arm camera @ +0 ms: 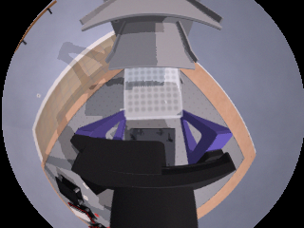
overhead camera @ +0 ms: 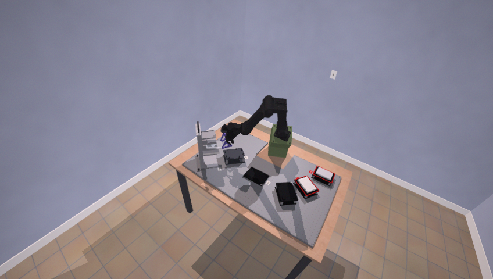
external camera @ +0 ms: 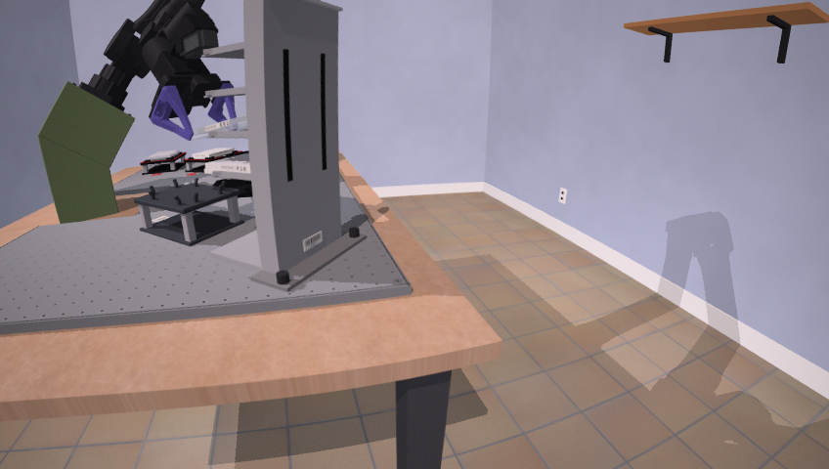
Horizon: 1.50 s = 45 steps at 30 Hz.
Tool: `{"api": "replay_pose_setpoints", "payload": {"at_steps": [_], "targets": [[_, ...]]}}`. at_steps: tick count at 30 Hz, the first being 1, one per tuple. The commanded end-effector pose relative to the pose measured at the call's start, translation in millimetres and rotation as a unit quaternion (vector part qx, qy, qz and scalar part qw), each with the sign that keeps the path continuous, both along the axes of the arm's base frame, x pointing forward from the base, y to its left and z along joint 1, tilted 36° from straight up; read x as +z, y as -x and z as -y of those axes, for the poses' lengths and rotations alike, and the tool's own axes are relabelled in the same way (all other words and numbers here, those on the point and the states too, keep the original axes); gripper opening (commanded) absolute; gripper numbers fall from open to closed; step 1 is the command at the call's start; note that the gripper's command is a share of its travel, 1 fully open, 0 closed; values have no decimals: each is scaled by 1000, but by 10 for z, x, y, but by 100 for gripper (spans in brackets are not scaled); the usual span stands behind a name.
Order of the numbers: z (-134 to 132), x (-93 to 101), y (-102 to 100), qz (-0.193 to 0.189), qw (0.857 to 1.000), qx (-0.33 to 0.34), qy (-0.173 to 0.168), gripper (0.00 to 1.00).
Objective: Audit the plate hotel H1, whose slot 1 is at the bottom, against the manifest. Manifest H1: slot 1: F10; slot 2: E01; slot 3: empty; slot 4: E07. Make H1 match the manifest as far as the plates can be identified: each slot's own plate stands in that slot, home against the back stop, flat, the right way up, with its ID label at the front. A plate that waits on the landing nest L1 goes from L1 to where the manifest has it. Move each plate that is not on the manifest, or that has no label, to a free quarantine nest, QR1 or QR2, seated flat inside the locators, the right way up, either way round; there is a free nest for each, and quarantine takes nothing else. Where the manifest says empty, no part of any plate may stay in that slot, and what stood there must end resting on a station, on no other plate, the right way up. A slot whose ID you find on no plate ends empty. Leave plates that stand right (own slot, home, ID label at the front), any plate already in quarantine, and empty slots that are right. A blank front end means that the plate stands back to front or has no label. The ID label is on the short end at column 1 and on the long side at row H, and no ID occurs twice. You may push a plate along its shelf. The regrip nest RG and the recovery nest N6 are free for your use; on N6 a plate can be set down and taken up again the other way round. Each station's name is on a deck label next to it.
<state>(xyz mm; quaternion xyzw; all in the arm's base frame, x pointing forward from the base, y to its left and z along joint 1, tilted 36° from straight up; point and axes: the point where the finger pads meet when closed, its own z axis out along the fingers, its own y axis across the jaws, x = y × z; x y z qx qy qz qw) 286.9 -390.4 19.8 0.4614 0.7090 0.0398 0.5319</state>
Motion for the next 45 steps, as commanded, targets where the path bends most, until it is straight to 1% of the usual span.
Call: {"api": "replay_pose_setpoints", "payload": {"at_steps": [1,11,12,13,45], "targets": [[100,97,-43,7,1000,-1,15,86],[100,97,-43,7,1000,-1,15,86],[110,88,-141,11,1000,6,18,100],[98,88,-49,7,1000,-1,15,100],[98,88,-49,7,1000,-1,15,100]]}}
